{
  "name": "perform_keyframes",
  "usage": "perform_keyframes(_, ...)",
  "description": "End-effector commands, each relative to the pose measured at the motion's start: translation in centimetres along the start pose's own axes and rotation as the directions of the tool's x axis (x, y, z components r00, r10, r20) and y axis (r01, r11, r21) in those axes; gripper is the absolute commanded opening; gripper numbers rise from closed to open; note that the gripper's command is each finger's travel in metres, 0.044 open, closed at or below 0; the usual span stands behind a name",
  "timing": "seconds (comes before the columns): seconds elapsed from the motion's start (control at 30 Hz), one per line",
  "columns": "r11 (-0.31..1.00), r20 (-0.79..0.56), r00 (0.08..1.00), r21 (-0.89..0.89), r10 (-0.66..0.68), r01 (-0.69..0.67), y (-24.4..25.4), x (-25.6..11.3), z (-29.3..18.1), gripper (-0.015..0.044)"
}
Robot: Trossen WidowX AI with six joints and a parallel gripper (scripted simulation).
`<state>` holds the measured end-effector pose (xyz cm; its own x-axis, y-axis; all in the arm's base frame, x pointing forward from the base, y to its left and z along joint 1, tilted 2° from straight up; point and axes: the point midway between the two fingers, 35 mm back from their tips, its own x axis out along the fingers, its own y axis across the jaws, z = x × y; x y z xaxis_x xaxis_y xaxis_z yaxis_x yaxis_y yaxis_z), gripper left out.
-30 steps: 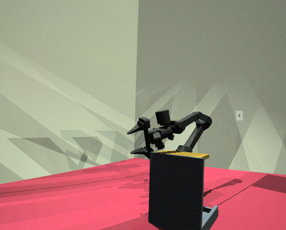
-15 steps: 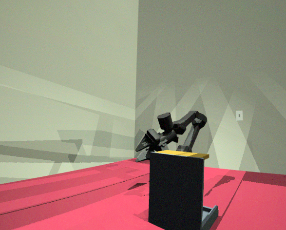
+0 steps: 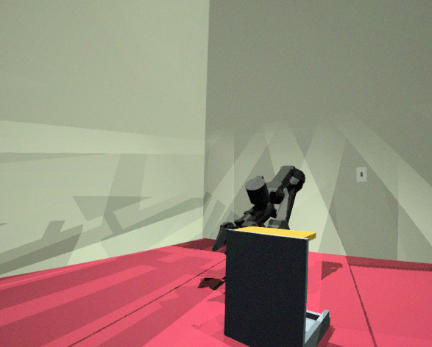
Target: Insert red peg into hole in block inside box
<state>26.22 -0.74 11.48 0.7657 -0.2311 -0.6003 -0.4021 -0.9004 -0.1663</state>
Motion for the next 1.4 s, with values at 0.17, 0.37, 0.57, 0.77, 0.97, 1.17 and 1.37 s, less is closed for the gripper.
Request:
perform_keyframes(0.17, 0.99, 0.039, 0.999, -0.141, 0.016, -0.01, -0.2, 0.0, 1.1, 0.044)
perform_keyframes(0.37, 0.99, 0.041, 0.999, -0.14, 0.015, -0.01, -0.7, -0.4, 1.6, 0.0309)
perform_keyframes(0.57, 0.99, 0.041, 0.999, -0.14, 0.015, -0.009, -0.9, -0.7, 1.9, 0.022)
perform_keyframes(0.77, 0.99, 0.041, 0.999, -0.14, 0.015, -0.009, -0.9, -0.7, 1.9, 0.022)
perform_keyframes(0.97, 0.99, 0.04, 0.999, -0.14, 0.015, -0.009, -0.9, -0.3, 2.2, 0.022)
perform_keyframes(1.17, 0.99, 0.04, 0.999, -0.14, 0.015, -0.009, -1.0, 0.5, 2.9, 0.022)
perform_keyframes(1.37, 0.99, 0.04, 0.999, -0.14, 0.015, -0.009, -0.9, 1.2, 3.6, 0.022)
